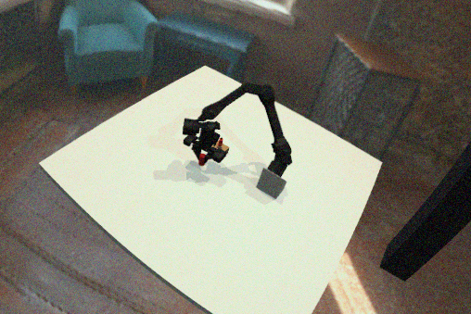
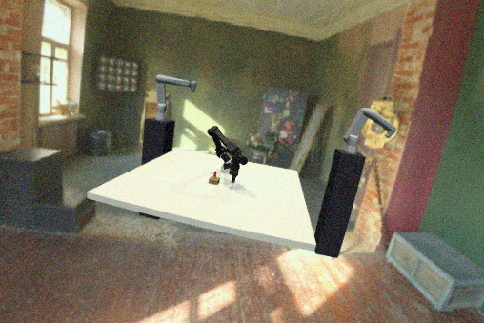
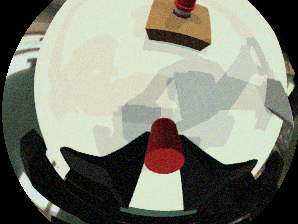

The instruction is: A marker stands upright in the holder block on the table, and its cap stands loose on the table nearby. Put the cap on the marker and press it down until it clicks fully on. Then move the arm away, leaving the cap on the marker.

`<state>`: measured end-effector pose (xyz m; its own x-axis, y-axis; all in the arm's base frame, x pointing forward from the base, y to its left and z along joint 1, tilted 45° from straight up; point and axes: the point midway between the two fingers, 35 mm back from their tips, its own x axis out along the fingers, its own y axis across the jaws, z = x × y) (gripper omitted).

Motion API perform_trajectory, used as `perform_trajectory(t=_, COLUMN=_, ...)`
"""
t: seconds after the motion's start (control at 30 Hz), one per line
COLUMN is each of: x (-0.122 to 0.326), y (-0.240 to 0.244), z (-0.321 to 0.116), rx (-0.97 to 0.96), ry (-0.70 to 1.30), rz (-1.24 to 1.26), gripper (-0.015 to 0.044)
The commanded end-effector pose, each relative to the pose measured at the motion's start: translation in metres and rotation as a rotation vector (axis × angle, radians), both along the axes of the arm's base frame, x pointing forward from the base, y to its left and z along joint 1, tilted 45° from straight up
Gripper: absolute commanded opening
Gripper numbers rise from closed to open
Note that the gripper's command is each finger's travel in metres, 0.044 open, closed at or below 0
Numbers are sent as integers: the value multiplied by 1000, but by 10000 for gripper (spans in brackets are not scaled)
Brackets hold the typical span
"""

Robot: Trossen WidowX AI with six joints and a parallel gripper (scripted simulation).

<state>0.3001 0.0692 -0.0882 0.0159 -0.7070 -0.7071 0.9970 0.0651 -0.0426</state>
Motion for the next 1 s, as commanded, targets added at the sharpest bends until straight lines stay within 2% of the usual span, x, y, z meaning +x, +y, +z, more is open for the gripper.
perform_trajectory(t=0.0, x=0, y=12, z=11, rx=6, ry=-7, rz=-1, gripper=0)
perform_trajectory(t=0.3, x=-1, y=21, z=25, rx=6, ry=-6, rz=-1, gripper=0)
perform_trajectory(t=0.97, x=7, y=-7, z=96, rx=6, ry=-5, rz=-1, gripper=0)
